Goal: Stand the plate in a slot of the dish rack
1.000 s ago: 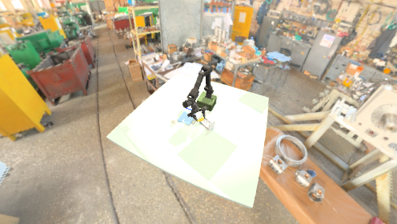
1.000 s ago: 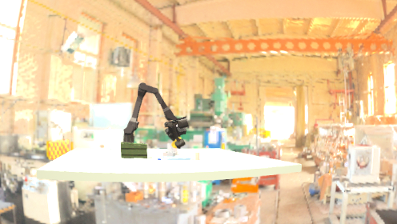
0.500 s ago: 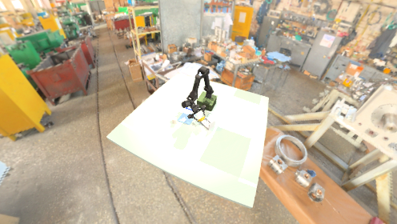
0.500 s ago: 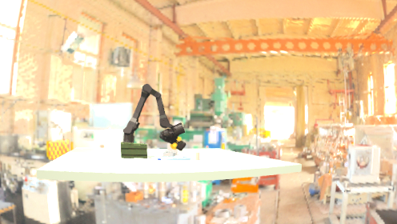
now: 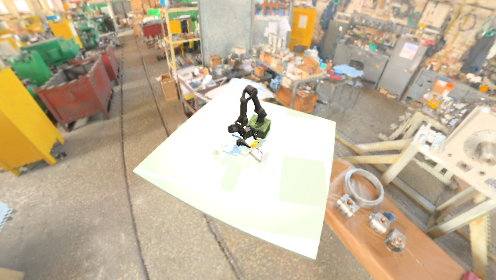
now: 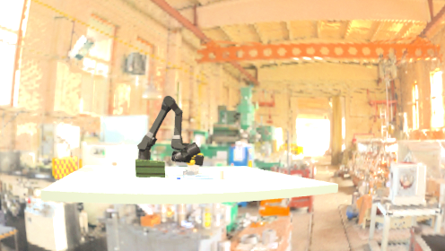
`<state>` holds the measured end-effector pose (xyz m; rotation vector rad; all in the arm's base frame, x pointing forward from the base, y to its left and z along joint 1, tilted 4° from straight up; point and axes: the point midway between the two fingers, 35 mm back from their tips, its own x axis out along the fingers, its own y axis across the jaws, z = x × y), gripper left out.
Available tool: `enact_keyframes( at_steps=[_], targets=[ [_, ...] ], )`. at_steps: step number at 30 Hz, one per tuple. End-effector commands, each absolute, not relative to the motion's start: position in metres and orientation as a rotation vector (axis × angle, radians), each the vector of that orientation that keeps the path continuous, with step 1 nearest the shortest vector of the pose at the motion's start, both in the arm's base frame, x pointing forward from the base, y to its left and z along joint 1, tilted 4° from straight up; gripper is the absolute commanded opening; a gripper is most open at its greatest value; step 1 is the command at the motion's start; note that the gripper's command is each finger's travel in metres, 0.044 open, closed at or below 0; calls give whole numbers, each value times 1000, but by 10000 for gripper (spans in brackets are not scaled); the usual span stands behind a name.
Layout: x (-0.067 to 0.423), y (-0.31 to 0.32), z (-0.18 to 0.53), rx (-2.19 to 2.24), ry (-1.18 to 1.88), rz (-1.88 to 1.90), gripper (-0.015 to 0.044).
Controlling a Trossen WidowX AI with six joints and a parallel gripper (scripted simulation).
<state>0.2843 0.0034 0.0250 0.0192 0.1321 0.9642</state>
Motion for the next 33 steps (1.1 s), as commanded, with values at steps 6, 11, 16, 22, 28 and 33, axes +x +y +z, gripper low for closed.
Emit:
enact_keyframes(
  at_steps=[6,11,16,22,28,33],
  targets=[
    [269,6,29,-54,-8,989,0],
    [269,6,29,-54,-8,989,0],
    [270,5,25,-18,30,978,0],
    [273,5,17,6,65,969,0],
    [276,7,12,-3,67,970,0],
    [278,9,8,-9,67,970,0]
  ],
)
